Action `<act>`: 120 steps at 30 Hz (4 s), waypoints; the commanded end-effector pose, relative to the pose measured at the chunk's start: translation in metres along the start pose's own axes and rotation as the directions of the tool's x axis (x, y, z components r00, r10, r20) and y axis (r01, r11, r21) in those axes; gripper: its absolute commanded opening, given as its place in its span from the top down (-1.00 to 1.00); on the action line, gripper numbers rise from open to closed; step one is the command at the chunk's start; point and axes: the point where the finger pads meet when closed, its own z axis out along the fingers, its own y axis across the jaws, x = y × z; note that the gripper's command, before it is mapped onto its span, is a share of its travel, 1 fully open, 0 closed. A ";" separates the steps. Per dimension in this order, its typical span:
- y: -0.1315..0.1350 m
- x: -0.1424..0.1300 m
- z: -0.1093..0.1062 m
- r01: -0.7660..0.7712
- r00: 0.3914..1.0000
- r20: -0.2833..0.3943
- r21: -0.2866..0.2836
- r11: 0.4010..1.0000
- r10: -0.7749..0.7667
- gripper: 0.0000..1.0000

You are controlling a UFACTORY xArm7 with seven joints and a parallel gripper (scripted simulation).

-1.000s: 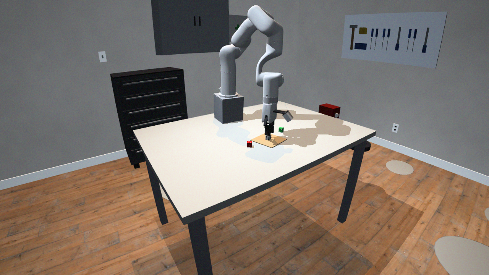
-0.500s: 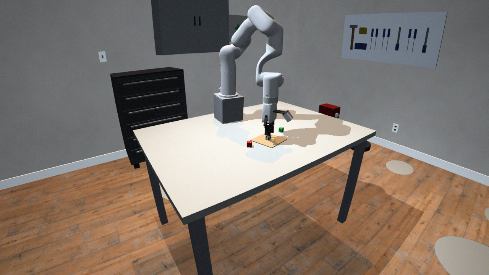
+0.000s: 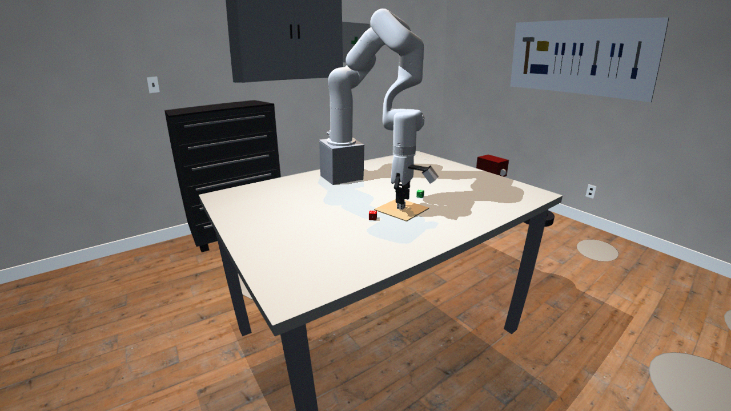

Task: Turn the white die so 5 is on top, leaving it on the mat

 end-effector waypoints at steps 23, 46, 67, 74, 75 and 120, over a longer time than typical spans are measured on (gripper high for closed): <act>0.001 0.001 0.025 0.000 1.000 -0.003 -0.001 1.000 0.000 0.17; 0.001 0.001 0.025 0.000 1.000 -0.003 -0.001 1.000 0.000 0.17; 0.001 0.001 0.025 0.000 1.000 -0.003 -0.001 1.000 0.000 0.58; 0.001 0.001 0.025 0.000 1.000 -0.003 -0.001 1.000 0.000 0.58; 0.001 0.001 0.025 0.000 1.000 -0.003 -0.001 1.000 0.000 0.58; 0.001 0.001 -0.075 0.000 1.000 -0.003 -0.001 1.000 0.000 0.58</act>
